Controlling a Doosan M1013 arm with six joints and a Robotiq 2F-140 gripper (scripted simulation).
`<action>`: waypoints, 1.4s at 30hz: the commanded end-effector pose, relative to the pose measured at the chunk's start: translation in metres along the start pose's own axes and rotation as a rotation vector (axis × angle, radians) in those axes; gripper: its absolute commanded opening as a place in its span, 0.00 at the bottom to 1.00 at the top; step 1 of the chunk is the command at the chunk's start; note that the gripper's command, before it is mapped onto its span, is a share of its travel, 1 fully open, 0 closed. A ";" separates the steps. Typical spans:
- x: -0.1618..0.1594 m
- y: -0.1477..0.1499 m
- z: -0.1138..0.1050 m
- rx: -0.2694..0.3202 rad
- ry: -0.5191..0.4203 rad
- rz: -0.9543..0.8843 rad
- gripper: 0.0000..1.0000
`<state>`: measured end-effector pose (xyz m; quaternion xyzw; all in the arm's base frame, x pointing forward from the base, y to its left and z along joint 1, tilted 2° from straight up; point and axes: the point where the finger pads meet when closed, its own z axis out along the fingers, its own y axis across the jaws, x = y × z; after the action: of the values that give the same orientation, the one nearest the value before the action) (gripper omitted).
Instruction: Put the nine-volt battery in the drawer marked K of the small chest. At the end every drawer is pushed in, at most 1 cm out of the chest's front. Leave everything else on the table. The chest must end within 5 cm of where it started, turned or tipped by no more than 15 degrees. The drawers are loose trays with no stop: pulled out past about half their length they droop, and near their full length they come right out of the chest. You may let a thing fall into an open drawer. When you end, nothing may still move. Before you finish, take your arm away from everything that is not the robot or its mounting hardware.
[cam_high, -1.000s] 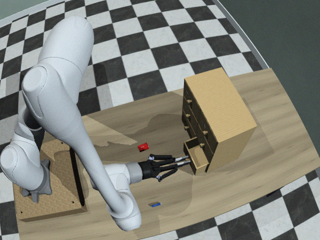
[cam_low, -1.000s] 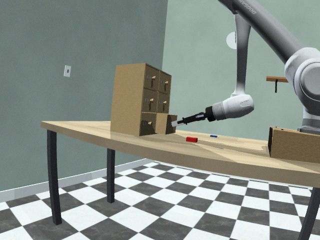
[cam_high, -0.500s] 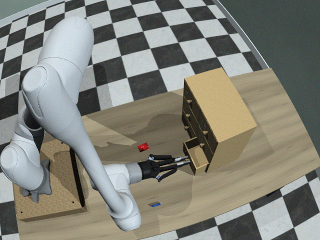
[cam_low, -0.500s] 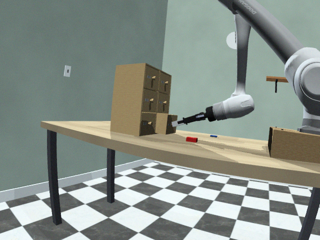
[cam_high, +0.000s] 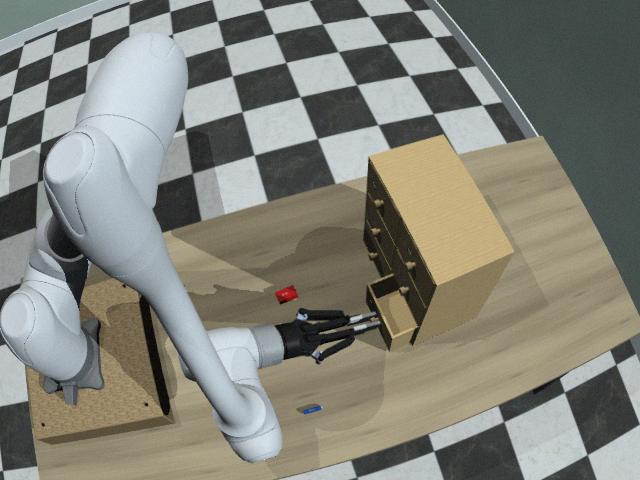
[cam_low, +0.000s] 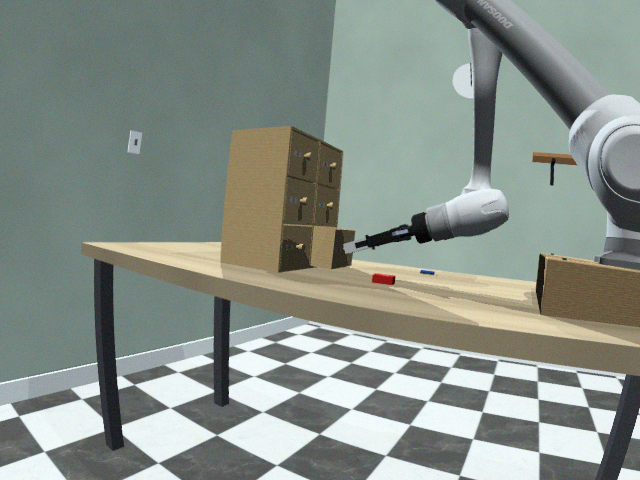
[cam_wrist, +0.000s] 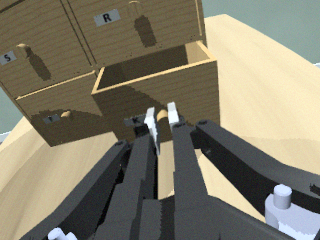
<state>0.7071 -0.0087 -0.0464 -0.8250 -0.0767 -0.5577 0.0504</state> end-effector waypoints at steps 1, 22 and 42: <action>-0.002 0.000 -0.005 -0.001 -0.003 0.000 0.08; -0.002 0.000 -0.005 -0.001 -0.003 0.000 0.08; -0.005 0.000 -0.014 -0.001 -0.003 0.000 0.08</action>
<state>0.6980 -0.0104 -0.0465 -0.8253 -0.0766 -0.5572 0.0504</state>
